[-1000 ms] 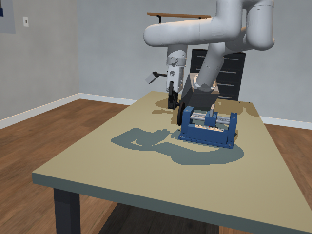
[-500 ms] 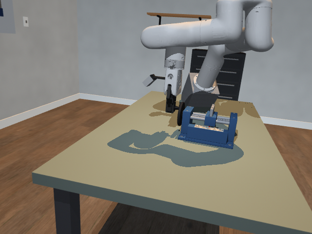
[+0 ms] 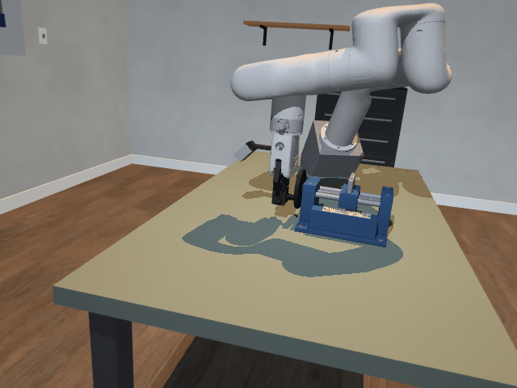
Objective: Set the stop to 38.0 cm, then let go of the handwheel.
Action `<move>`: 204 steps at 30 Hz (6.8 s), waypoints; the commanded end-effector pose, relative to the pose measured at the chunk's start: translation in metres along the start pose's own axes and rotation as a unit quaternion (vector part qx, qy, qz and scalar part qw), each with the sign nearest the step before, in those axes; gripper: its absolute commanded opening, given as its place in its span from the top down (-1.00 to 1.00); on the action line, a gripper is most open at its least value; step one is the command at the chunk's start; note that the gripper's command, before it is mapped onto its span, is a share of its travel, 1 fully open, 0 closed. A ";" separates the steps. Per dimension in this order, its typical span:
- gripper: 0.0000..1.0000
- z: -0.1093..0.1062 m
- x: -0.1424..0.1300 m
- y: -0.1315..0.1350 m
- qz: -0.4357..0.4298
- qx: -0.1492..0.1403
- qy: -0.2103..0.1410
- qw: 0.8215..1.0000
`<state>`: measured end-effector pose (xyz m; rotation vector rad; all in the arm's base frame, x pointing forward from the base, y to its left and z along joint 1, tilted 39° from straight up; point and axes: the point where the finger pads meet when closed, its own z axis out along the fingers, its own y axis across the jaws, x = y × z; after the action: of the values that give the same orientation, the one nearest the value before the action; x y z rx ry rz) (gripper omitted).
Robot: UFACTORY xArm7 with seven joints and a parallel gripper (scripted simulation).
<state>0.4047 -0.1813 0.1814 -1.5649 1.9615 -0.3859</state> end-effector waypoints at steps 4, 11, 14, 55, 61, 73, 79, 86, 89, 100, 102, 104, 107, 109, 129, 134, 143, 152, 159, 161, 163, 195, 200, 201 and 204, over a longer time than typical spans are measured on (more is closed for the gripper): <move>0.88 0.013 0.001 0.011 0.001 -0.001 -0.001 1.000; 0.88 0.018 0.001 0.019 0.001 -0.001 -0.001 1.000; 0.88 0.019 0.001 0.023 0.001 -0.001 -0.001 1.000; 0.88 -0.040 0.001 0.058 0.001 -0.001 -0.001 1.000; 0.88 -0.045 0.001 0.051 0.001 -0.001 -0.001 1.000; 0.88 -0.051 0.001 0.028 0.001 -0.001 -0.001 1.000; 0.88 -0.047 0.001 0.015 0.001 -0.001 -0.001 1.000; 0.88 -0.030 0.001 0.000 0.001 -0.001 -0.001 1.000; 0.88 -0.019 0.001 -0.003 0.001 -0.001 -0.001 1.000; 0.88 0.004 0.001 0.003 0.001 -0.001 -0.001 1.000; 0.88 0.007 0.001 0.005 0.001 -0.001 -0.001 1.000; 0.88 0.009 0.001 0.006 0.001 -0.001 -0.001 1.000; 0.88 0.011 0.001 0.008 0.001 -0.001 -0.001 1.000; 0.88 0.012 0.001 0.009 0.001 -0.001 -0.001 1.000; 0.88 0.020 0.001 0.026 0.001 -0.001 -0.001 1.000; 0.88 0.020 0.001 0.030 0.001 -0.001 -0.001 1.000; 0.88 0.020 0.001 0.036 0.001 -0.001 -0.001 1.000; 0.88 0.019 0.001 0.042 0.001 -0.001 -0.001 1.000; 0.88 0.018 0.001 0.044 0.001 -0.001 -0.001 1.000; 0.88 0.018 0.001 0.045 0.001 -0.001 -0.001 1.000; 0.88 0.018 0.001 0.045 0.001 -0.001 -0.001 1.000; 0.88 0.016 0.001 0.049 0.001 -0.001 -0.001 1.000; 0.88 0.016 0.001 0.049 0.001 -0.001 -0.001 1.000; 0.88 0.016 0.001 0.049 0.001 -0.001 -0.001 1.000; 0.88 0.016 0.001 0.049 0.001 -0.001 -0.001 1.000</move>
<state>0.3767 -0.1658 0.1403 -1.5652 1.9613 -0.3799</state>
